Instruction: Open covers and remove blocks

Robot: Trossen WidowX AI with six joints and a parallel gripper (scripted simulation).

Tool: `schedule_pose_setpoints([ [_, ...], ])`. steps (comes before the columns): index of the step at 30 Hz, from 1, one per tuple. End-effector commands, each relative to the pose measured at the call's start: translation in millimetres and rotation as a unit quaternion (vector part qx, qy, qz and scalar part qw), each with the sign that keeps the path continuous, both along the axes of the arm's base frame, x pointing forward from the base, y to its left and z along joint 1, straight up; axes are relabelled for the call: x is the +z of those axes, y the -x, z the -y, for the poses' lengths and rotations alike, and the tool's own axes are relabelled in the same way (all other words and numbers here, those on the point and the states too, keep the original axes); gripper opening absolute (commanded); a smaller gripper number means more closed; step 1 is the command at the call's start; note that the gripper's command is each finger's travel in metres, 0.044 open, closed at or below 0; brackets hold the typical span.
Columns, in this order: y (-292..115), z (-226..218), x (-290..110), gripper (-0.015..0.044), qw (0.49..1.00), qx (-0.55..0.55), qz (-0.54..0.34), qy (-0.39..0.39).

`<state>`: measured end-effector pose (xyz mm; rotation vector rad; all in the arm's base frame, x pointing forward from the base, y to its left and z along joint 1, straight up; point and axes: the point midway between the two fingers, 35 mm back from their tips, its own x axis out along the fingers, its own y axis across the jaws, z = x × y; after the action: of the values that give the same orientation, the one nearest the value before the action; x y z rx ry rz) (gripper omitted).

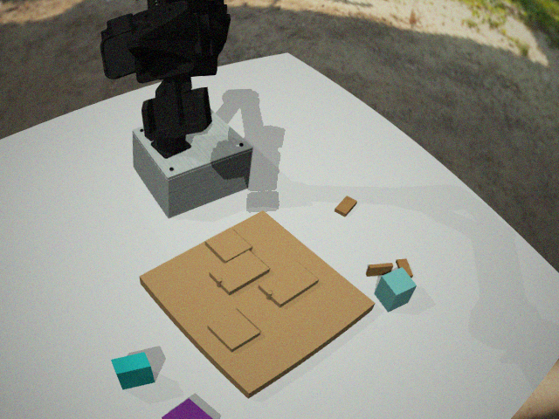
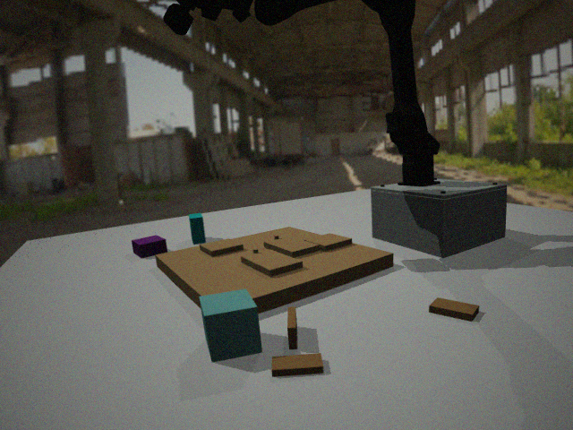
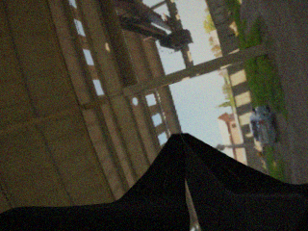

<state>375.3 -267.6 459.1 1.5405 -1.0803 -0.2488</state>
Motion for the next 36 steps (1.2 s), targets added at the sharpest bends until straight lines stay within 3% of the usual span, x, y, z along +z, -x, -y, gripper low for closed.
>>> schedule_pose_setpoints([
  [1, -14.1, 2.0, -21.4, 0.0, 0.997, -0.006, -0.075, 0.01],
  [18, -52.7, -1.0, -101.1, 0.0, 0.943, 0.005, -0.327, 0.06],
  [36, -71.2, -11.7, -192.7, 0.0, 0.815, 0.059, -0.561, 0.128],
])
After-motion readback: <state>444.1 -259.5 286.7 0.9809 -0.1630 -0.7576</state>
